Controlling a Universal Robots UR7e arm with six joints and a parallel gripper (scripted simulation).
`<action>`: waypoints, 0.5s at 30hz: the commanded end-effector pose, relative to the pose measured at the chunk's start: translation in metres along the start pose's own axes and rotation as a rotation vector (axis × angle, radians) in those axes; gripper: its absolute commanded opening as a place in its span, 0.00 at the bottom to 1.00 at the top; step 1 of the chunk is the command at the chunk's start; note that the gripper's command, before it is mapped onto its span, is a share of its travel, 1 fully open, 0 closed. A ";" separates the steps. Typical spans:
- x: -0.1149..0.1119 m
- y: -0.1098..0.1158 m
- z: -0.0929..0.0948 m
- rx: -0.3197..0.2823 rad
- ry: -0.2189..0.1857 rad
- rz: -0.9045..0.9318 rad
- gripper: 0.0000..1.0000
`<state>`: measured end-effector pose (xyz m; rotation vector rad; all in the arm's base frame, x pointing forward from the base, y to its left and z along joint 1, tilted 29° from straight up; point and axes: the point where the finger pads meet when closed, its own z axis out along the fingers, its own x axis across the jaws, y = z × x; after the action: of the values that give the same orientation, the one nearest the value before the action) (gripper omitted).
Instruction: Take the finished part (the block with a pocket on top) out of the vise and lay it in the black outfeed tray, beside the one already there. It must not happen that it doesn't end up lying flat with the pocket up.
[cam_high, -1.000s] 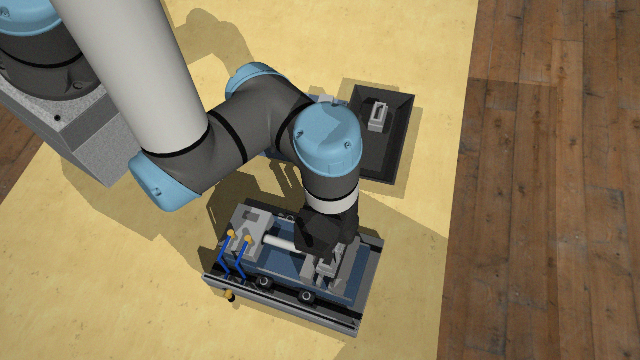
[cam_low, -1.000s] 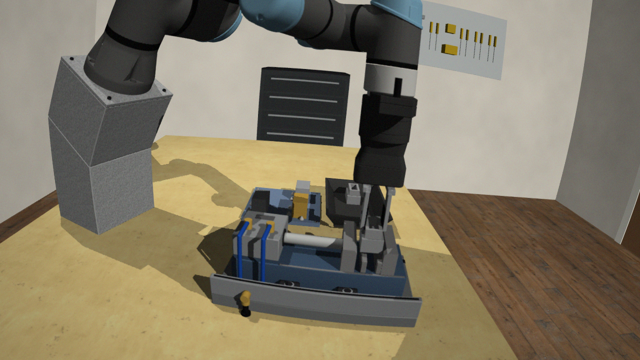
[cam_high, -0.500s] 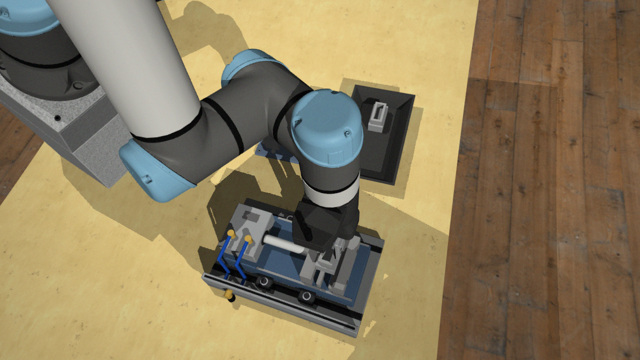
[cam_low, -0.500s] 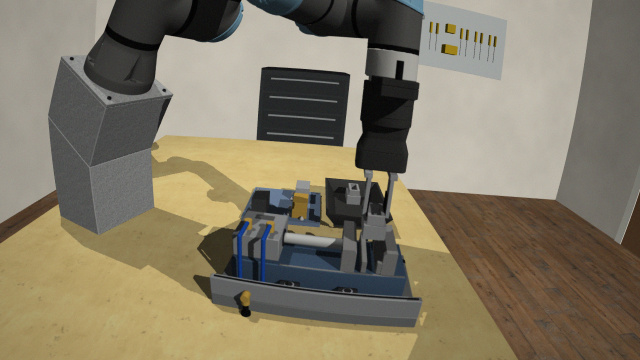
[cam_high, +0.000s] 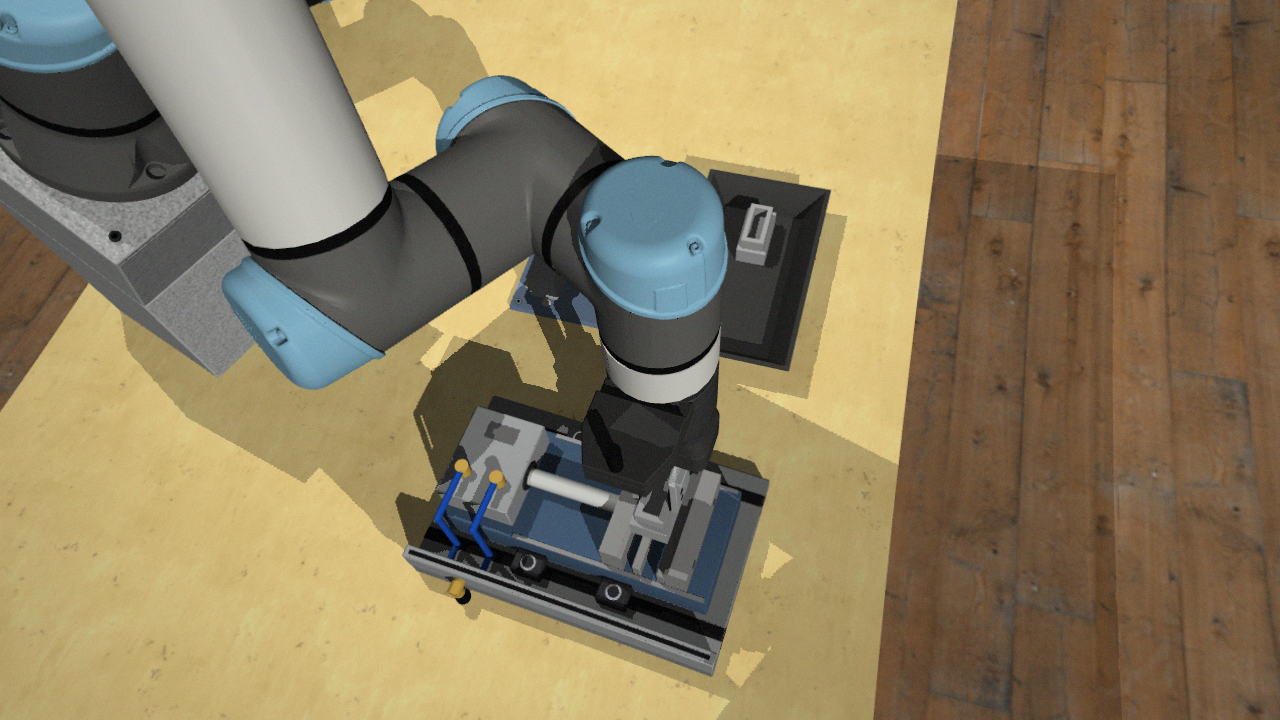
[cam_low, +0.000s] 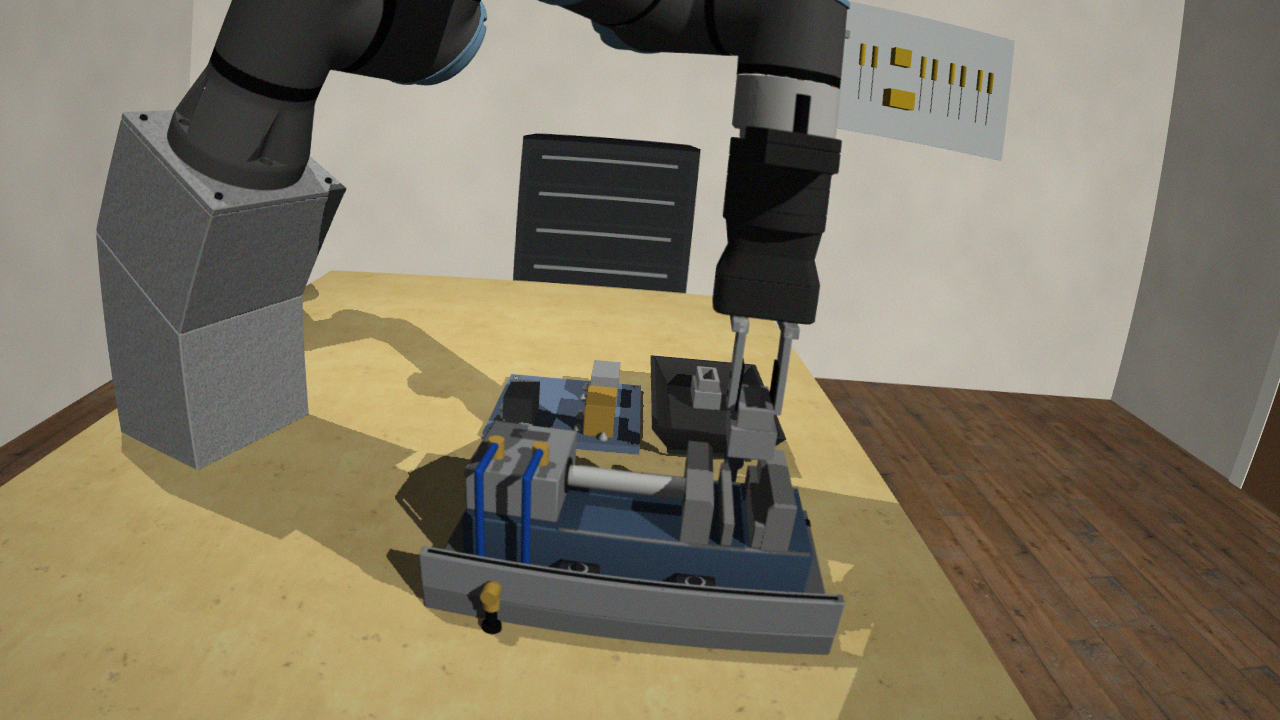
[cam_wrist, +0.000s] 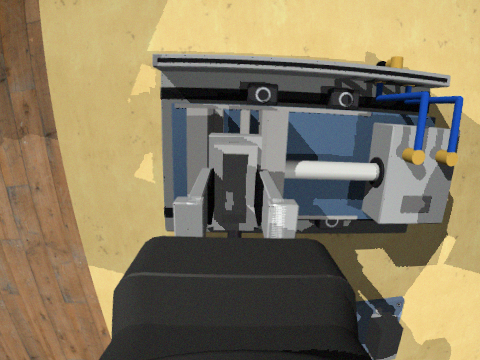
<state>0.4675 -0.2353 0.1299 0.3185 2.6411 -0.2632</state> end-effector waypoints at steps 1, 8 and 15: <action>0.000 0.000 -0.002 0.000 -0.001 0.000 0.00; -0.001 0.000 -0.002 0.000 -0.001 0.000 0.00; -0.001 0.003 -0.002 0.000 0.000 -0.001 0.00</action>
<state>0.4675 -0.2336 0.1310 0.3180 2.6418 -0.2628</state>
